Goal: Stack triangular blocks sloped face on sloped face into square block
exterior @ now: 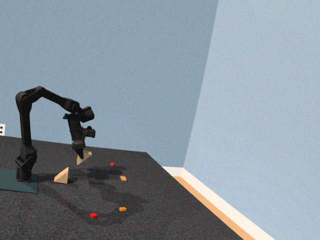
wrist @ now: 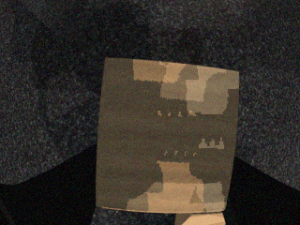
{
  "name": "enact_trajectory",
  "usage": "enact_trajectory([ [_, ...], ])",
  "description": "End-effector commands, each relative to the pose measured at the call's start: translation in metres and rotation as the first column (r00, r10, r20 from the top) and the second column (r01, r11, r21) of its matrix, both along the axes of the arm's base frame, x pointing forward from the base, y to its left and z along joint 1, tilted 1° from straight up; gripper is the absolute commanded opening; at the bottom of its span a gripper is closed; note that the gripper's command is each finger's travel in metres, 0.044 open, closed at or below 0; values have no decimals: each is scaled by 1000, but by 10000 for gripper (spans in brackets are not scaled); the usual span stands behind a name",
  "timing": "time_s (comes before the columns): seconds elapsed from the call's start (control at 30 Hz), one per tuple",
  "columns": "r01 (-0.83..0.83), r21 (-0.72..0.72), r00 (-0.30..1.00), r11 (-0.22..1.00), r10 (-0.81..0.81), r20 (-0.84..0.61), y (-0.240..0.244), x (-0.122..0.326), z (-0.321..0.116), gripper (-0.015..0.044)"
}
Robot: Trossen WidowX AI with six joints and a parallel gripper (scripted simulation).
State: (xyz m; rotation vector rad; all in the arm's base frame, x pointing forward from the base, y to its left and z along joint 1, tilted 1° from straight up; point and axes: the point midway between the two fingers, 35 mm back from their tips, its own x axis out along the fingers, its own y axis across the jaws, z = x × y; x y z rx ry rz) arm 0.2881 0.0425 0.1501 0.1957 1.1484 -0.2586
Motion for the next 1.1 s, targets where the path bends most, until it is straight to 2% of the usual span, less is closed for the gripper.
enact_trajectory([
  [0.0, 8, 2, 1000, 1000, -8, 7, 4, -14, 8, 0],
  [0.5, 7, 2, 1000, 1000, -7, -5, 11, -82, 30, 0],
  [1.07, 3, -3, 1000, 1000, -3, -7, -4, -158, 42, 0],
])
